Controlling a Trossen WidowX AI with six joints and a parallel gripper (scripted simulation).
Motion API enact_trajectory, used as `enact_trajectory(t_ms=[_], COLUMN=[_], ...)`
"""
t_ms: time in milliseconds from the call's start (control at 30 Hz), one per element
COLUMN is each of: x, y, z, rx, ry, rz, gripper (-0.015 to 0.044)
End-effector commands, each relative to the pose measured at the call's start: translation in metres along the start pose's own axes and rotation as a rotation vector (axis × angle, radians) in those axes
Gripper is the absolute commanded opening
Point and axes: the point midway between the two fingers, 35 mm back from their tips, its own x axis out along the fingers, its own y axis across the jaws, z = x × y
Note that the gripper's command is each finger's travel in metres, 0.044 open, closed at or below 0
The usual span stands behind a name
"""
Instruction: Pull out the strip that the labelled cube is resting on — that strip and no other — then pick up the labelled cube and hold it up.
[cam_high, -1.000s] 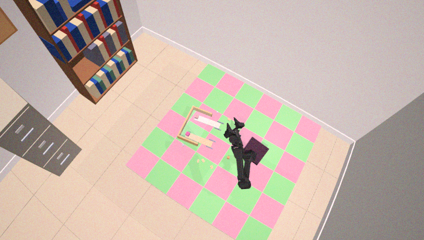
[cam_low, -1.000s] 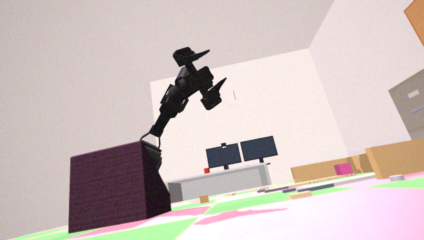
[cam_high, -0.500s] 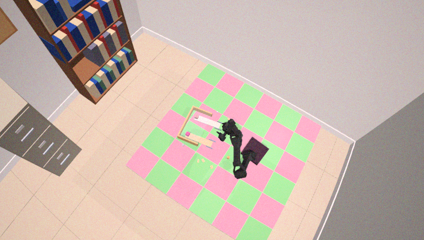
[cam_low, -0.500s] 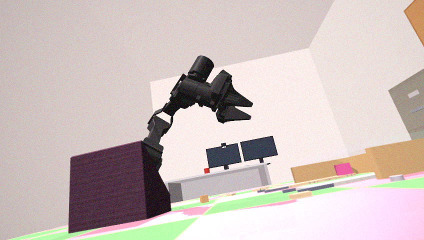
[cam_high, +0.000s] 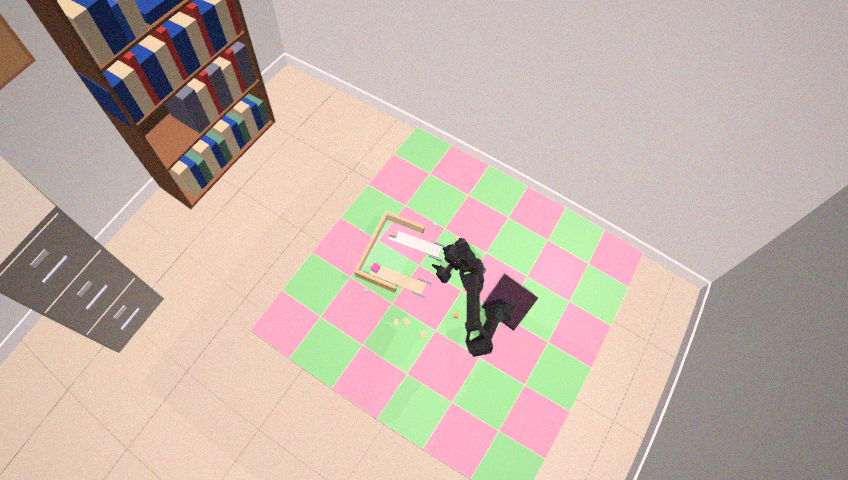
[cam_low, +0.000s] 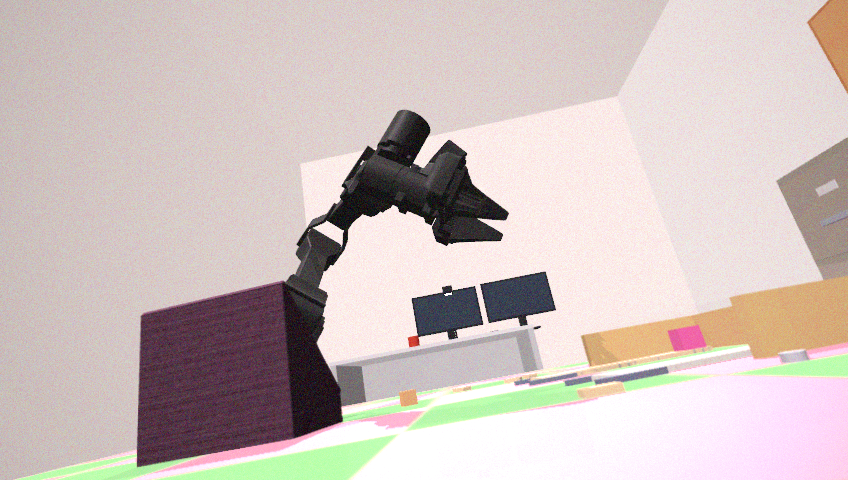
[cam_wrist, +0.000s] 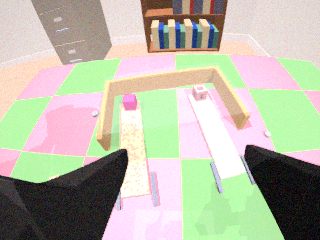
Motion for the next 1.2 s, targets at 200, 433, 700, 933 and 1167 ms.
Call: enact_trajectory(t_ms=[200, 433, 700, 933, 1167], x=[0.025, 0.066, 0.11, 0.139, 0.141], y=[-0.019, -0.05, -0.081, -0.1, -0.101], z=[0.016, 0.022, 0.004, -0.028, -0.032], rx=[-0.013, -0.055, -0.117, -0.174, -0.179], ry=[0.127, 0.356, 0.65, 0.913, 0.938], rz=[-0.027, -0.046, -0.007, 0.089, 0.102], gripper=[0.0243, 0.0059, 0.0, 0.0, 0.0])
